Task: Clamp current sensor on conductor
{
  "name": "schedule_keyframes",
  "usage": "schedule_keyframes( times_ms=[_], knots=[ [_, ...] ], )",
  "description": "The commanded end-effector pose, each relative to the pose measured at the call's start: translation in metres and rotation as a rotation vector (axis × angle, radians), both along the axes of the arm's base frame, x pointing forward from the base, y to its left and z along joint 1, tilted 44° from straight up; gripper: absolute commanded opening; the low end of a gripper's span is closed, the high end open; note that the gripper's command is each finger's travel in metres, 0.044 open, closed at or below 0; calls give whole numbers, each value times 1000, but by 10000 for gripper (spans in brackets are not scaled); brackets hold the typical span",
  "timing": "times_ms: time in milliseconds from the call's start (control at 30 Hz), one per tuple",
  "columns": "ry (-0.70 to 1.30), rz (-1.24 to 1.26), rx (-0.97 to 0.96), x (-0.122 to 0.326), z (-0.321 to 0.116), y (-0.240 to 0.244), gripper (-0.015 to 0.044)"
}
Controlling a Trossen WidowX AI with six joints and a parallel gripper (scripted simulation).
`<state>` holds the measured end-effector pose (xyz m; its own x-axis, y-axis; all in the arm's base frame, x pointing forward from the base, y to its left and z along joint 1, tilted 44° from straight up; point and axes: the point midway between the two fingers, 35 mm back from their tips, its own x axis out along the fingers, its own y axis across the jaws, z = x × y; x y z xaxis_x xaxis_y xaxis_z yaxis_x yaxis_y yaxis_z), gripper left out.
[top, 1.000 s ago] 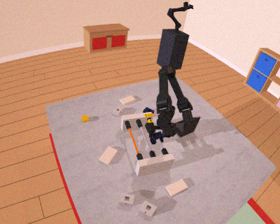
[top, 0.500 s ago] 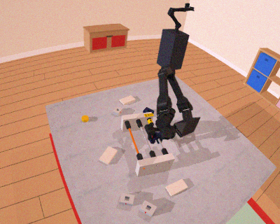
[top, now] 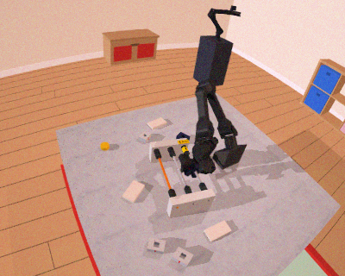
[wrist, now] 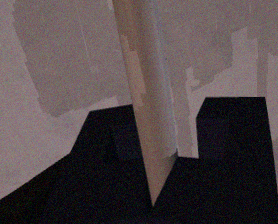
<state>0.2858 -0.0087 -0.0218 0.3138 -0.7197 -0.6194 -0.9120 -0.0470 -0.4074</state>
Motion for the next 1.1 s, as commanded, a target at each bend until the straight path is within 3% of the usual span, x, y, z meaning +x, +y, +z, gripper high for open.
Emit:
schedule_keyframes(
  times_ms=[0, 833, 1067],
  knots=[
    [-11, 5, -9, 3, 4, 0, 440],
    [1, 2, -2, 0, 1, 0, 286],
    [1, 2, -2, 0, 1, 0, 103]
  ],
)
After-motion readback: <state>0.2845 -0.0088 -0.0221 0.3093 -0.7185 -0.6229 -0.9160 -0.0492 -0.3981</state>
